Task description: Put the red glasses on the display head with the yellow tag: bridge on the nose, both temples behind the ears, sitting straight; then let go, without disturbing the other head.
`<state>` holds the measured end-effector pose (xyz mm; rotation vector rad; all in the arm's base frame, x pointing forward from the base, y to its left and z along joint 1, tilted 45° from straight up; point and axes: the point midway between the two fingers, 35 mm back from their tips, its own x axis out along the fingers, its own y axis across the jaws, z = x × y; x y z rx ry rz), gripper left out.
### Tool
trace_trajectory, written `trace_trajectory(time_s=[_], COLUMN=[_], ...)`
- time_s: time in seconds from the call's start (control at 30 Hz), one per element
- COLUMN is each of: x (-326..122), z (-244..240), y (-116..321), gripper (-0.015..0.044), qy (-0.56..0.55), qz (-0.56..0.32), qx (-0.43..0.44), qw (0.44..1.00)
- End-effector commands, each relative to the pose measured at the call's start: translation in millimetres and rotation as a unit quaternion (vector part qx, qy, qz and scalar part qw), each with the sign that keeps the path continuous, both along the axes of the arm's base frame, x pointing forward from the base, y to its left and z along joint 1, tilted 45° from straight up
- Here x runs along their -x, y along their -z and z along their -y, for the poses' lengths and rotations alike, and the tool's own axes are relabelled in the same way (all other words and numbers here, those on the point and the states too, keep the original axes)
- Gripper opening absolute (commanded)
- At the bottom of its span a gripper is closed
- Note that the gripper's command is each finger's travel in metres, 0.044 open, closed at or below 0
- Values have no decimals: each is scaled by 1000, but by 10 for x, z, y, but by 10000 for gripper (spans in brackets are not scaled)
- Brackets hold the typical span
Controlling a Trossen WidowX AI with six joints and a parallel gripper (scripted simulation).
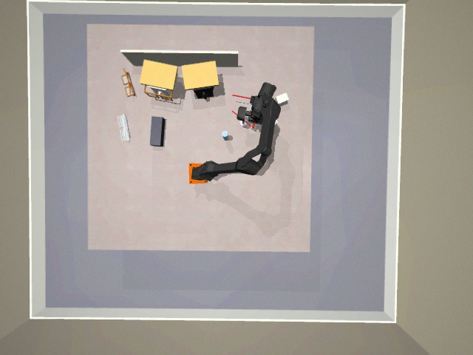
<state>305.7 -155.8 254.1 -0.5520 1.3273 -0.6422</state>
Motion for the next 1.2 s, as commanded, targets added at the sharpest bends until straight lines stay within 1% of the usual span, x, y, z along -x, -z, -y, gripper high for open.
trace_trajectory(time_s=[0.0, 1.17], x=[-26, -153], z=[7, 47], y=[-33, -99], gripper=[0, 0], qy=[-2, -2], qz=[2, 3], qx=[0, 0], qw=[1000, 1000])
